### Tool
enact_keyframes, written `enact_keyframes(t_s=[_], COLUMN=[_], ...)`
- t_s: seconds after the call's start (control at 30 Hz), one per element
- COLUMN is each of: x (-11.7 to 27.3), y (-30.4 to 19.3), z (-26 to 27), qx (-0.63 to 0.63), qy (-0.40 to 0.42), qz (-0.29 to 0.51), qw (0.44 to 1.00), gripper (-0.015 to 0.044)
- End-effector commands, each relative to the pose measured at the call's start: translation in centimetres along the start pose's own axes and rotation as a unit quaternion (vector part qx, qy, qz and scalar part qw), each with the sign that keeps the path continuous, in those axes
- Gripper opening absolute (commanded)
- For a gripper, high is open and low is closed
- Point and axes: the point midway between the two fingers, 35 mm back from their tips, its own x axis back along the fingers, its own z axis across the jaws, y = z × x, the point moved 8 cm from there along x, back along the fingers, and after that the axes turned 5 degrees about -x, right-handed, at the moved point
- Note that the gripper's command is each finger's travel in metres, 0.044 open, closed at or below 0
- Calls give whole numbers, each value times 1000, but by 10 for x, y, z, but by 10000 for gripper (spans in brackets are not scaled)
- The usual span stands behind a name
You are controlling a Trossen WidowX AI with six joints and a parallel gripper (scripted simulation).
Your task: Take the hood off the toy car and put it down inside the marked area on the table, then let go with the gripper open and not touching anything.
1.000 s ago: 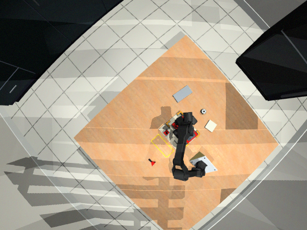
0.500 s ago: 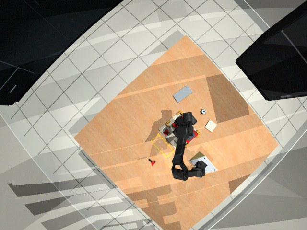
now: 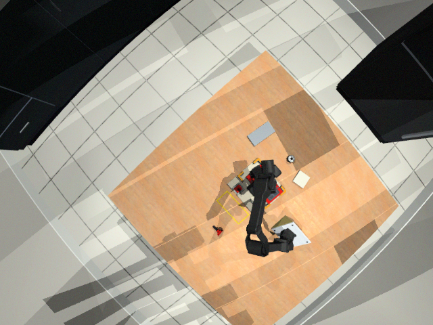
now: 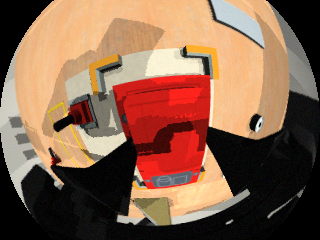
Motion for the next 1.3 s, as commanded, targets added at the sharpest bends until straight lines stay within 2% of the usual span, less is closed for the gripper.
enact_keyframes(t_s=[0.0, 0.17, 0.53, 1.27], x=[0, 0, 6, 20], y=[0, 0, 0, 0], z=[0, 0, 0, 0], qx=[1, 1, 0, 0], qy=[-1, -1, 0, 0], qz=[0, 0, 0, 0], qw=[1000, 1000, 1000, 1000], gripper=[328, 295, 6, 0])
